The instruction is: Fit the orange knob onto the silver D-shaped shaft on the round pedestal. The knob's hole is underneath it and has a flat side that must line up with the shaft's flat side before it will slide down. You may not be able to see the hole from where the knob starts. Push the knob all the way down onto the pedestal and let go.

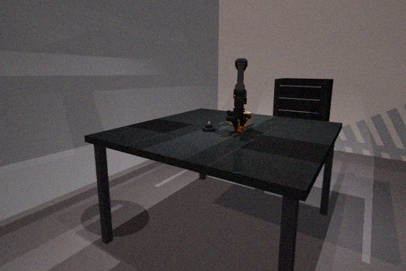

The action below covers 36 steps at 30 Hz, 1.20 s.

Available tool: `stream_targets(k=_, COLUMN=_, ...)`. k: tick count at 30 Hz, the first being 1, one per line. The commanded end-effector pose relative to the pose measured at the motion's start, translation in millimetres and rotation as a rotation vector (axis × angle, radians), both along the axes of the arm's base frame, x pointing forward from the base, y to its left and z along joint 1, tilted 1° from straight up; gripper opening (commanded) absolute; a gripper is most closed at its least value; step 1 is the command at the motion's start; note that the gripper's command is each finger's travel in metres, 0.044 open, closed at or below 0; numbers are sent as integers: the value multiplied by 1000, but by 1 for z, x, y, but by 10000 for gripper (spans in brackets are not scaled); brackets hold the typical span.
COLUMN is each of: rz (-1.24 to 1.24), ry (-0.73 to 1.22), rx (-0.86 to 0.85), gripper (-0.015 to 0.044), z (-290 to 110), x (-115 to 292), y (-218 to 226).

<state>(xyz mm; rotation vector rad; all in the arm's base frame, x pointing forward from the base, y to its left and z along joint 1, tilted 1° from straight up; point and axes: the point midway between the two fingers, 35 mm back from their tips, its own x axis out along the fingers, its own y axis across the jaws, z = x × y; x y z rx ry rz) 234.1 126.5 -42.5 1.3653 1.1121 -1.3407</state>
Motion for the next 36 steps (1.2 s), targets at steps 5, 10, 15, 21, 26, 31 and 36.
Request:
stream_targets(k=5, rz=-6, ry=3, rx=4, gripper=187, z=0, x=-1, y=0)
stream_targets(k=10, rz=-4, ry=3, rx=4, gripper=179, z=0, x=-1, y=0)
stream_targets(k=15, rz=25, ry=10, rx=10, gripper=179, z=5, x=-1, y=0)
stream_targets(k=21, rz=-6, ry=3, rx=4, gripper=179, z=15, x=0, y=0)
stream_targets(k=26, rz=116, ry=1, rx=3, gripper=179, z=15, x=0, y=0)
stream_targets(k=31, rz=290, ry=-1, rx=1, gripper=179, z=15, x=0, y=0)
stream_targets(k=36, rz=465, ry=-3, rx=0, gripper=179, z=15, x=0, y=0)
